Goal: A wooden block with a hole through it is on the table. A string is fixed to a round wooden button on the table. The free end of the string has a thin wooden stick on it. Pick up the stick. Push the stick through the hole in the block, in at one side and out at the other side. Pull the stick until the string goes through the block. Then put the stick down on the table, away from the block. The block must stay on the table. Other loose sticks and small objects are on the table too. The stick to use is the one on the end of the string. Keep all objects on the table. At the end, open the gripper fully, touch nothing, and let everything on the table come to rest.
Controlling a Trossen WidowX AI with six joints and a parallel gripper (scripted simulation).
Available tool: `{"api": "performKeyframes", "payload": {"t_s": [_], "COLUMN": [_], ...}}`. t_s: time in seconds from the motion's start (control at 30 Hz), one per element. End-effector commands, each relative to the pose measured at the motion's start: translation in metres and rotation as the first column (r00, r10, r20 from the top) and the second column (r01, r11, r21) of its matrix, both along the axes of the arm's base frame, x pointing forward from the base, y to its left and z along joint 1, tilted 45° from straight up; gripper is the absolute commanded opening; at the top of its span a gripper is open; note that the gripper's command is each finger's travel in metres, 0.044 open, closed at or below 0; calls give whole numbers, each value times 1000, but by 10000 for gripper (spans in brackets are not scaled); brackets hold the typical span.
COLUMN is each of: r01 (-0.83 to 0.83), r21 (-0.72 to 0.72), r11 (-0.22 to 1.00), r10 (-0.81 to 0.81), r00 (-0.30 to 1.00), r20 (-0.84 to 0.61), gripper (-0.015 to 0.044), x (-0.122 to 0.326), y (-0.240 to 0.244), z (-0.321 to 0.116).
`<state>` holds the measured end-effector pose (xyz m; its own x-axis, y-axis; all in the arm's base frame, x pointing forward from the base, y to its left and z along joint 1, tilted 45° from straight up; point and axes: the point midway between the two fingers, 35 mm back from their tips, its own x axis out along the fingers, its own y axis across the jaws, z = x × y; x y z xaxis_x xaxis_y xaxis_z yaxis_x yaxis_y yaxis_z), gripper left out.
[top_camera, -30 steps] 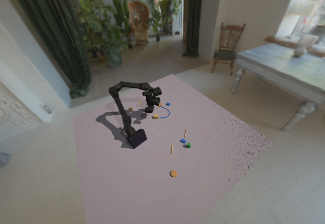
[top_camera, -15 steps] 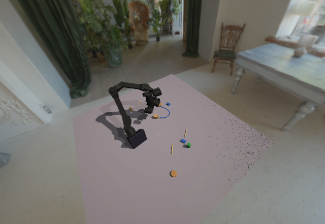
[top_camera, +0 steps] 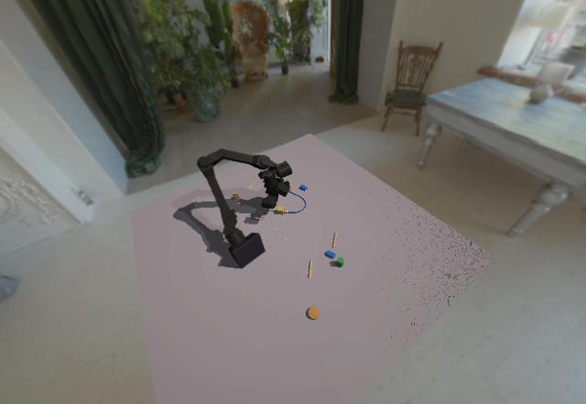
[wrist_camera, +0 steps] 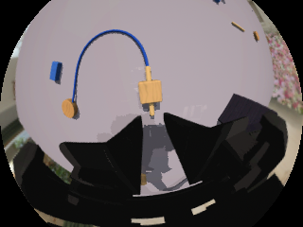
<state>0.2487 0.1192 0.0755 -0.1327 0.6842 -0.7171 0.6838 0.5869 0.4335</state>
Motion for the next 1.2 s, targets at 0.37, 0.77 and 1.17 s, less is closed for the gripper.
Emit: {"api": "performKeyframes", "payload": {"t_s": [0.37, 0.77, 1.17], "r01": [3, 3, -1], "r21": [6, 11, 8], "r11": [1000, 1000, 1000], "r10": [-3, -3, 1], "r00": [1000, 1000, 1000], "r20": [-11, -12, -4], "gripper": [124, 124, 72], "x": [-6, -11, -11], "y": [18, 32, 34], "z": [-18, -31, -33]}}
